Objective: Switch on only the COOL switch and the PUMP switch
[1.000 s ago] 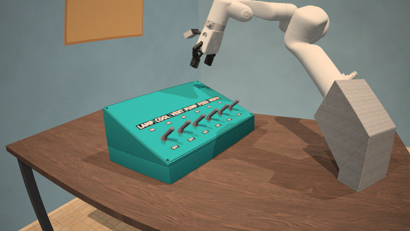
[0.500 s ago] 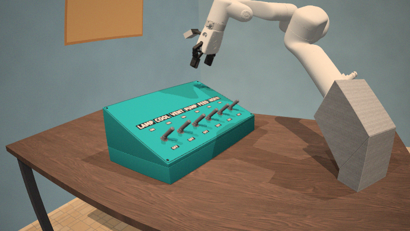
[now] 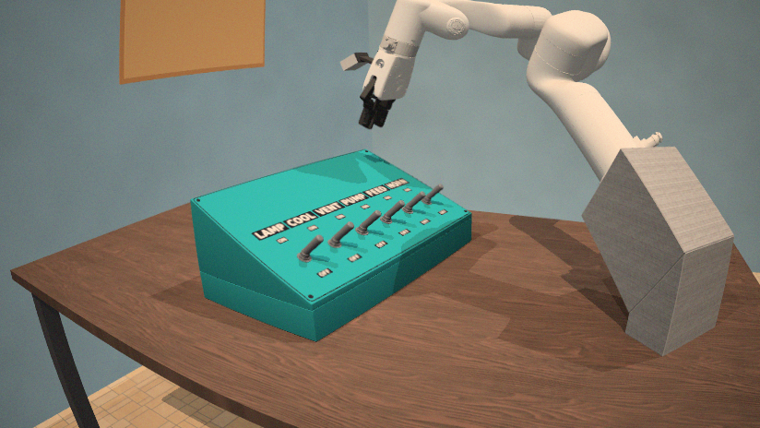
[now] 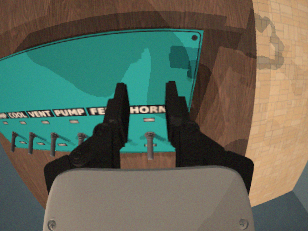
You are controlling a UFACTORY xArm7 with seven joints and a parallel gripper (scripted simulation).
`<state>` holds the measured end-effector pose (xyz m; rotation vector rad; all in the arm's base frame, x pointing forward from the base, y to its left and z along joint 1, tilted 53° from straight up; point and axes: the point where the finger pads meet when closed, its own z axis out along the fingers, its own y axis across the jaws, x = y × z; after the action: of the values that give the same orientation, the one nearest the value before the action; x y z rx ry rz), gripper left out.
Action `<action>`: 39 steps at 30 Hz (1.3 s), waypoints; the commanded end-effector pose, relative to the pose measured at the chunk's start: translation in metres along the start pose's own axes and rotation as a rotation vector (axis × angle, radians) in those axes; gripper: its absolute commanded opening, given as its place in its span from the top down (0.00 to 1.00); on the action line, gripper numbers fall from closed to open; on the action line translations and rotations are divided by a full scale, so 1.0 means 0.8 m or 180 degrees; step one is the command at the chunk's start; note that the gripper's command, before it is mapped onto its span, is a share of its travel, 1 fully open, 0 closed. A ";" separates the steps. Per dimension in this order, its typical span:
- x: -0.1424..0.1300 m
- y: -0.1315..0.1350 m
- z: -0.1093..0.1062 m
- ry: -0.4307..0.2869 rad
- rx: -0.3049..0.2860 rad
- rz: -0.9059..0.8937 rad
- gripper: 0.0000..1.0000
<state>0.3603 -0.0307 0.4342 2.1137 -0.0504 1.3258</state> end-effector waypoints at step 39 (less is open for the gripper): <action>-0.098 -0.123 -0.104 -0.0004 0.0122 -0.0041 1.00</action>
<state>0.2983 0.0490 0.3802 2.1390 -0.0126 1.3218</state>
